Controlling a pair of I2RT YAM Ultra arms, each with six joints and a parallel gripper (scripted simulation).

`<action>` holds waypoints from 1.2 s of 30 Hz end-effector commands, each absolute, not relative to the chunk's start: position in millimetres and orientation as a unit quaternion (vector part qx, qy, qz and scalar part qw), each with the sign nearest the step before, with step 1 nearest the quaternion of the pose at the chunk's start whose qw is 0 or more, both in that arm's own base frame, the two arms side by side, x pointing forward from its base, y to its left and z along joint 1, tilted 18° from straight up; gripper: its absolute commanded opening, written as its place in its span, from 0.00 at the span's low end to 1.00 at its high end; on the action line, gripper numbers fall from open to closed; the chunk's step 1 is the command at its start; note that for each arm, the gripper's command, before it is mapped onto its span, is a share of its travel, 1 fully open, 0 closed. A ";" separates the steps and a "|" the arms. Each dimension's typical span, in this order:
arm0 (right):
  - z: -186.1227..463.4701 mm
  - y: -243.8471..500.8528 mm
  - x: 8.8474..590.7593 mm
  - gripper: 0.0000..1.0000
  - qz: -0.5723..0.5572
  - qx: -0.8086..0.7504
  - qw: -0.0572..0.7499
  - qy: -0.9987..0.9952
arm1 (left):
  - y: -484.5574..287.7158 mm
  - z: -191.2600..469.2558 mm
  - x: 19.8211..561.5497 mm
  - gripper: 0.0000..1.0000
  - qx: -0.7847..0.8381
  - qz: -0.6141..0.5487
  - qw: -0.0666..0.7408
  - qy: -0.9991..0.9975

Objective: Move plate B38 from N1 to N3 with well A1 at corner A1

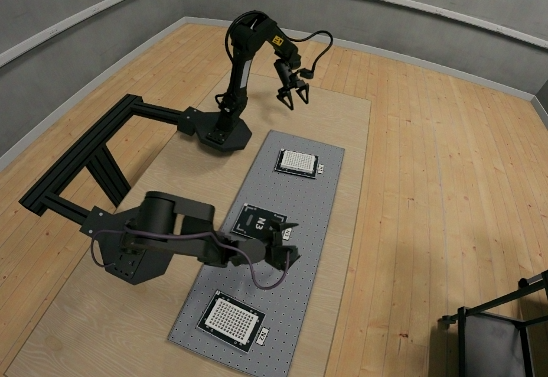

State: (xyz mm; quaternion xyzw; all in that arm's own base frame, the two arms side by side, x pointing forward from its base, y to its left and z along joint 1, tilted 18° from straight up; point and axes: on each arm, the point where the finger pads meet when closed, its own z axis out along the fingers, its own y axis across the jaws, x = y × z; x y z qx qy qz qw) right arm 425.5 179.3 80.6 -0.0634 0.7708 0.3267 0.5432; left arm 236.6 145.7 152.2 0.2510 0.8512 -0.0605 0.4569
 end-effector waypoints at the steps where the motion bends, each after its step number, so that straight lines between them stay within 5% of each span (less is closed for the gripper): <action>1: 82.4 146.8 426.8 1.00 0.289 0.050 0.535 0.792 | 140.7 154.1 244.7 1.00 0.308 0.004 0.475 0.825; 23: 81.3 1.4 365.2 1.00 0.144 0.407 0.553 0.713 | 77.7 104.3 255.6 1.00 0.469 0.116 0.470 0.738; 36: 82.8 -88.5 275.4 1.00 0.035 0.587 0.592 0.551 | 26.4 68.5 265.4 1.00 0.580 0.205 0.456 0.643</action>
